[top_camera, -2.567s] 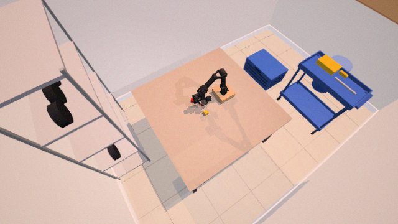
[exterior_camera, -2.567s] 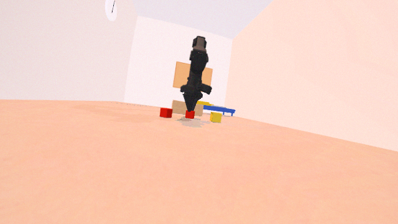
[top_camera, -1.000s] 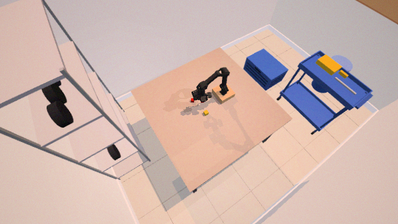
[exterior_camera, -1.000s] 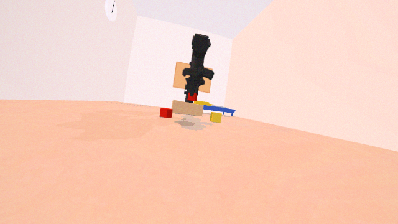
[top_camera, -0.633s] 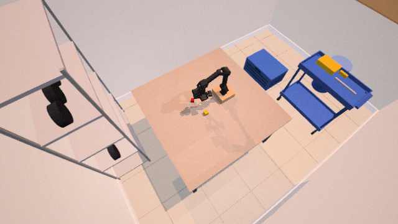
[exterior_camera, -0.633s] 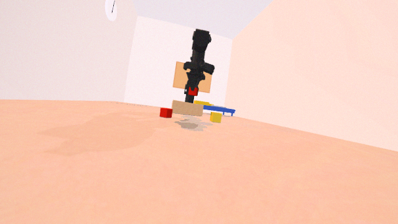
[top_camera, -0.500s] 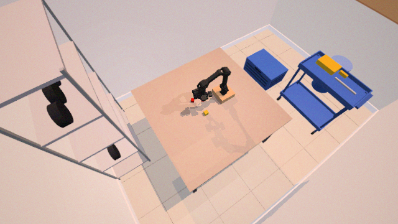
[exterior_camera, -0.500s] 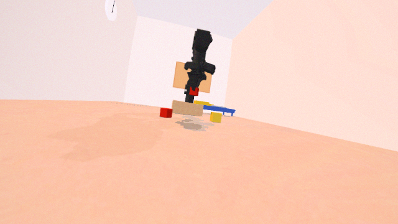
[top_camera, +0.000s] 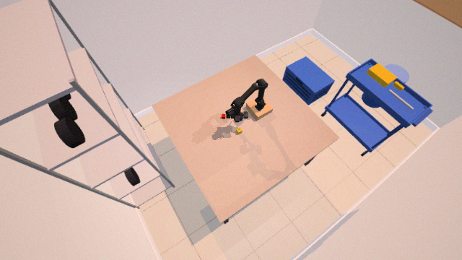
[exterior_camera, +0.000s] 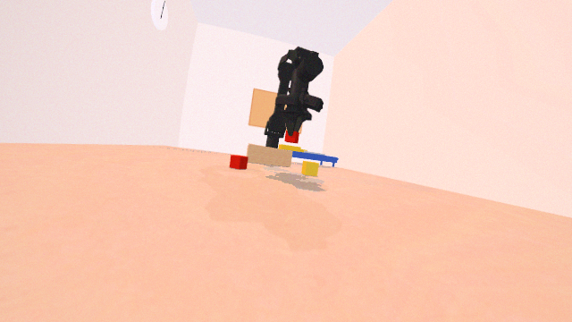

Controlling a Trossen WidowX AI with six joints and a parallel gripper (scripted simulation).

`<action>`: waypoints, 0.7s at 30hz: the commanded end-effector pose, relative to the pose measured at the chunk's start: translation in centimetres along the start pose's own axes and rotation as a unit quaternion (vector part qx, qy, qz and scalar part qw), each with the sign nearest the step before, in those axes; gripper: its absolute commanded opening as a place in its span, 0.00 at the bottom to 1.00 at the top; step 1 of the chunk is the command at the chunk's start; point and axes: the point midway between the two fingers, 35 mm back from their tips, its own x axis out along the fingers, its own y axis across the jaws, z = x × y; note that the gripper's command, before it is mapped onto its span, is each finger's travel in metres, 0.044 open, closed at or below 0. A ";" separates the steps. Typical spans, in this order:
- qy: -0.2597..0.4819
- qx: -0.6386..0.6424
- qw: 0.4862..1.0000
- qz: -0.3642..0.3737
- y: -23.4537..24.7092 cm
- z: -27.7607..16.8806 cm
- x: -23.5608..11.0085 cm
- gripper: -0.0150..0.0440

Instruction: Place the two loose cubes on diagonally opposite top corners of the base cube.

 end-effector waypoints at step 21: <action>-0.002 0.108 0.994 0.005 3.0 4.5 2.1 0.43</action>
